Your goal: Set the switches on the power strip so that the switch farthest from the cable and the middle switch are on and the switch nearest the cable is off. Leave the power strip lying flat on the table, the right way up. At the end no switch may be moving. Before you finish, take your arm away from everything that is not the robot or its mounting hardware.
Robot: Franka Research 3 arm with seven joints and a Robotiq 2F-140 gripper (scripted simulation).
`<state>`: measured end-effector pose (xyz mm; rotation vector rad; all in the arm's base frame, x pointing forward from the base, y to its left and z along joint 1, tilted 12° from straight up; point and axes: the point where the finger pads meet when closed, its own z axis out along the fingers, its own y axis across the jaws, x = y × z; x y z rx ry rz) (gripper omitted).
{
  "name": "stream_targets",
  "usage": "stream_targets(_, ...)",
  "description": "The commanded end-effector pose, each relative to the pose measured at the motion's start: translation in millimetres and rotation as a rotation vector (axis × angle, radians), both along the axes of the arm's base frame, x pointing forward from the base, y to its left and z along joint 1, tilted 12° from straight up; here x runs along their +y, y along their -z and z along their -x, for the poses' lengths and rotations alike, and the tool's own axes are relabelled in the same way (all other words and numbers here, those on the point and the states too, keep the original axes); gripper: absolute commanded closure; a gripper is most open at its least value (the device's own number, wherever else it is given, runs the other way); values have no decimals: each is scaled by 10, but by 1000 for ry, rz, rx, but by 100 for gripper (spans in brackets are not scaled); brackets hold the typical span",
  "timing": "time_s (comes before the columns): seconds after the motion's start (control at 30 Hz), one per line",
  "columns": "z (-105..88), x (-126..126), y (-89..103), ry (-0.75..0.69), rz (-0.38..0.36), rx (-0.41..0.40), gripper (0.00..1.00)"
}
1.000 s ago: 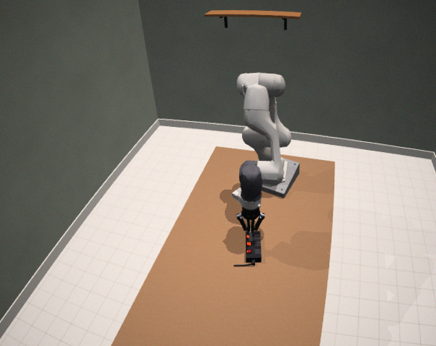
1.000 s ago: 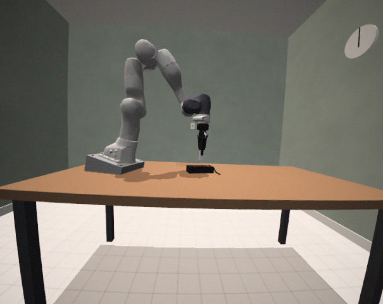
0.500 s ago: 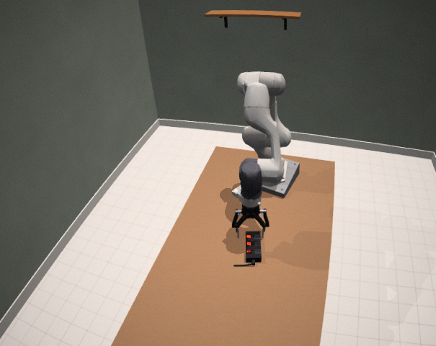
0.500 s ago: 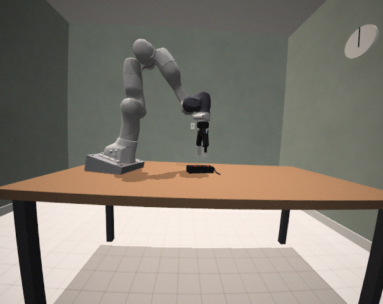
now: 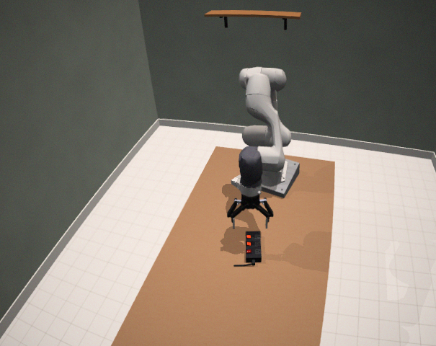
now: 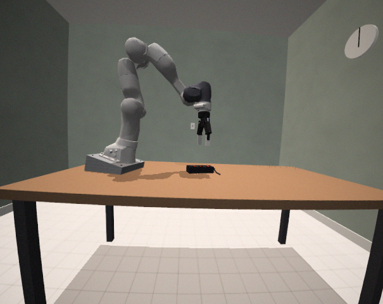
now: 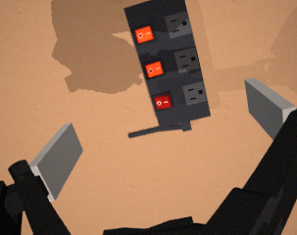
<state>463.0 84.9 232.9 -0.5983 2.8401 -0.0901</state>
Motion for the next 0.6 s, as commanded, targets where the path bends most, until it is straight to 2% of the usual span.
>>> stream_targets(0.0, 99, -15, -44, -4, 6, 29, 0)
stream_targets(0.57, 107, -14, -79, -4, 6, 29, 0)
